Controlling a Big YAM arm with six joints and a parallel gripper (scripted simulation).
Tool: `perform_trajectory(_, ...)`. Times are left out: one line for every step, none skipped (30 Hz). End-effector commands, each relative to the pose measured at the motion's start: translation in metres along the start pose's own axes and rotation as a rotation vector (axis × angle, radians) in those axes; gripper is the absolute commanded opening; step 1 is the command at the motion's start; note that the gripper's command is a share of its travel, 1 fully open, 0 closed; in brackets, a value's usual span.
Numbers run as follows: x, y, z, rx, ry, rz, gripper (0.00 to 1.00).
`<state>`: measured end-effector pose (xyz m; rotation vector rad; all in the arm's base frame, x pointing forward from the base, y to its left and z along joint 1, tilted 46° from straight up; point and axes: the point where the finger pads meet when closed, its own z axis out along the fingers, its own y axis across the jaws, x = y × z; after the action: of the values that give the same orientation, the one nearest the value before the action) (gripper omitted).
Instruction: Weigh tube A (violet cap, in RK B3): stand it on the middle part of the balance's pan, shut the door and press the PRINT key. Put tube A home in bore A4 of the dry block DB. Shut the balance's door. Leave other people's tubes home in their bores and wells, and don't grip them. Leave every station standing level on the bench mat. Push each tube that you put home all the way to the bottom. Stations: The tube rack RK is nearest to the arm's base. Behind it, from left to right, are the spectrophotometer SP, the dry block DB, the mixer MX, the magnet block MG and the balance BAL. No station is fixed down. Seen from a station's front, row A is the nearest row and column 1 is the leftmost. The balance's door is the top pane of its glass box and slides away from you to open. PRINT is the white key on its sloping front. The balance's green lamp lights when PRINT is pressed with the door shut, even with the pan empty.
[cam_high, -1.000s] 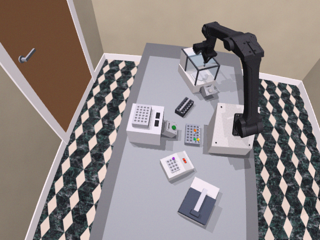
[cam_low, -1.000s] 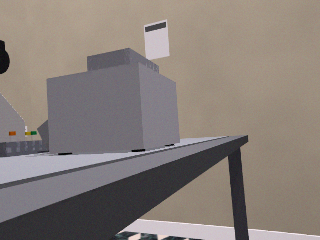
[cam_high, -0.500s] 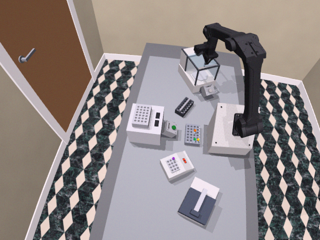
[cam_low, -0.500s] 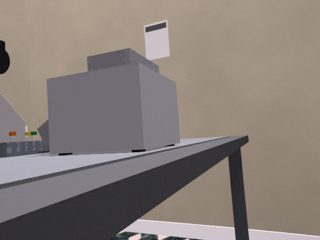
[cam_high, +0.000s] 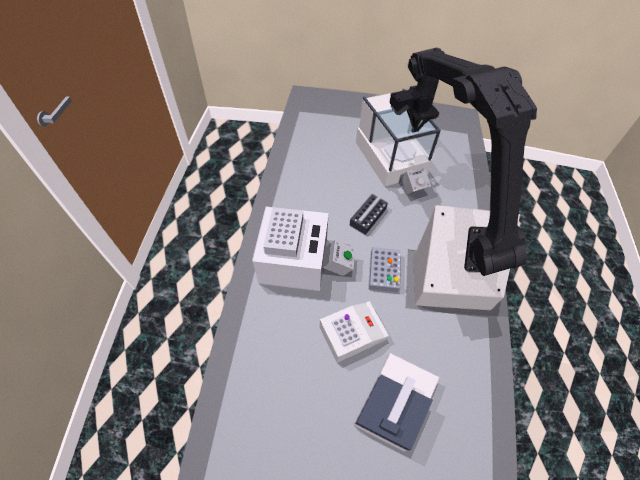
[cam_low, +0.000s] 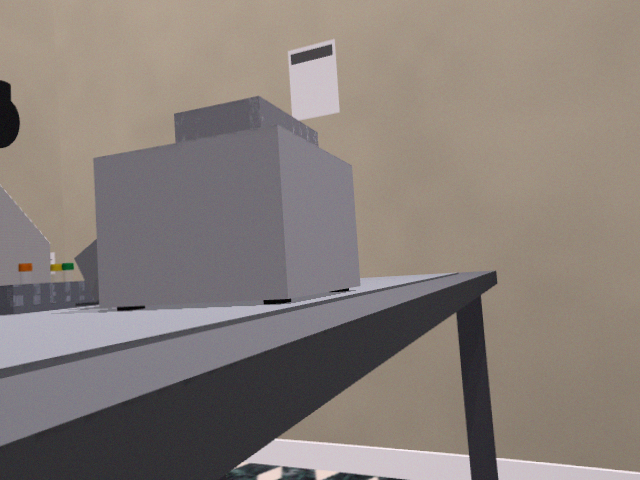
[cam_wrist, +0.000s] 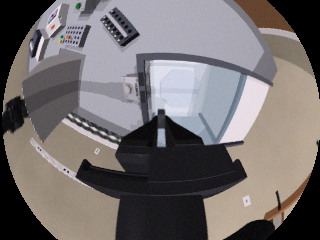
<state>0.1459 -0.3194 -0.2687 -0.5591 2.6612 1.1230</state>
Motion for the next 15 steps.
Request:
perform_trajectory(-0.001, -0.001, -0.016, 0.039, 0.001, -0.011, 0.06)
perform_trajectory(-0.001, 0.0, -0.016, 0.039, 0.002, -0.011, 0.06)
perform_trajectory(-0.001, 0.001, -0.016, 0.039, 0.002, -0.011, 0.06)
perform_trajectory(-0.001, 0.001, -0.016, 0.039, 0.002, -0.011, 0.06)
perform_trajectory(-0.001, 0.001, -0.016, 0.039, 0.002, -0.011, 0.06)
perform_trajectory(-0.003, 0.003, -0.016, 0.034, 0.001, -0.01, 0.06)
perform_trajectory(-0.002, 0.003, -0.016, 0.038, 0.001, -0.01, 0.06)
perform_trajectory(-0.001, 0.003, -0.016, 0.041, 0.001, -0.011, 0.06)
perform_trajectory(-0.001, 0.005, -0.016, 0.04, 0.0, -0.011, 0.06)
perform_trajectory(-0.001, 0.006, -0.016, 0.038, 0.0, -0.01, 0.06)
perform_trajectory(-0.002, 0.008, -0.016, 0.028, 0.0, -0.008, 0.06)
perform_trajectory(-0.003, 0.009, -0.016, 0.023, -0.001, -0.007, 0.06)
perform_trajectory(-0.003, 0.01, -0.016, 0.022, -0.001, -0.007, 0.06)
perform_trajectory(-0.003, 0.01, -0.016, 0.022, -0.001, -0.007, 0.06)
perform_trajectory(-0.003, 0.01, -0.016, 0.022, -0.001, -0.007, 0.06)
